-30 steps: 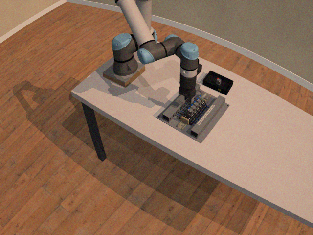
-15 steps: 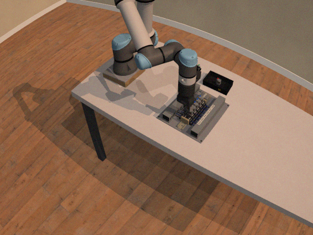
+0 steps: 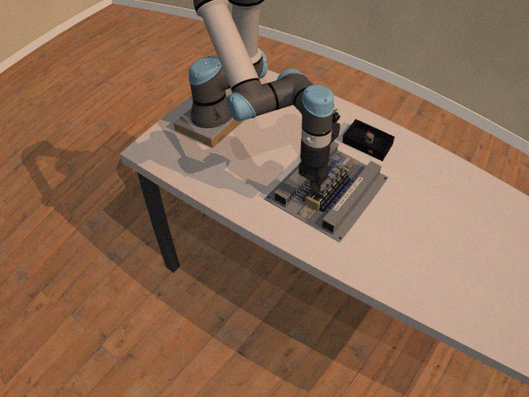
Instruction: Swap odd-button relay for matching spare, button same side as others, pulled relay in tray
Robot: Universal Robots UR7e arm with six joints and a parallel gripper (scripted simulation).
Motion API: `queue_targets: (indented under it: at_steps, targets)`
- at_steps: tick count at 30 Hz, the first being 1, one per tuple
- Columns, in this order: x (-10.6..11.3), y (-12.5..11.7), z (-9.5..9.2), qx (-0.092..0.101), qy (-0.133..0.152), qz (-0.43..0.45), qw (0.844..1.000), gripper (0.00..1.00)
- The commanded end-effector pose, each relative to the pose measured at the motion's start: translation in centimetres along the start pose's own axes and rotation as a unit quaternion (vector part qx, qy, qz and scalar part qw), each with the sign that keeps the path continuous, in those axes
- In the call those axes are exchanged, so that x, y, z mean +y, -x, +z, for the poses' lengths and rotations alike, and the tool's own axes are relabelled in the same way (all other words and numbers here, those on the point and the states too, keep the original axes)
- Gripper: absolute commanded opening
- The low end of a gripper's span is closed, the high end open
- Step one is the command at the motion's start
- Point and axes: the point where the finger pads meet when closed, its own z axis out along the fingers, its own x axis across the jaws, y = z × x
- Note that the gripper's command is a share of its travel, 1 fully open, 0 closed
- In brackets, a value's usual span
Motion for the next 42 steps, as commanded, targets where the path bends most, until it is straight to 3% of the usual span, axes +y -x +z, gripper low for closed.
queue_targets:
  at_steps: [1,42]
  targets:
    - [-0.21,0.05,-0.07,0.001,0.000,0.000,1.000,0.00]
    - [-1.00,0.44,-0.08,0.001,0.000,0.000,1.000,0.00]
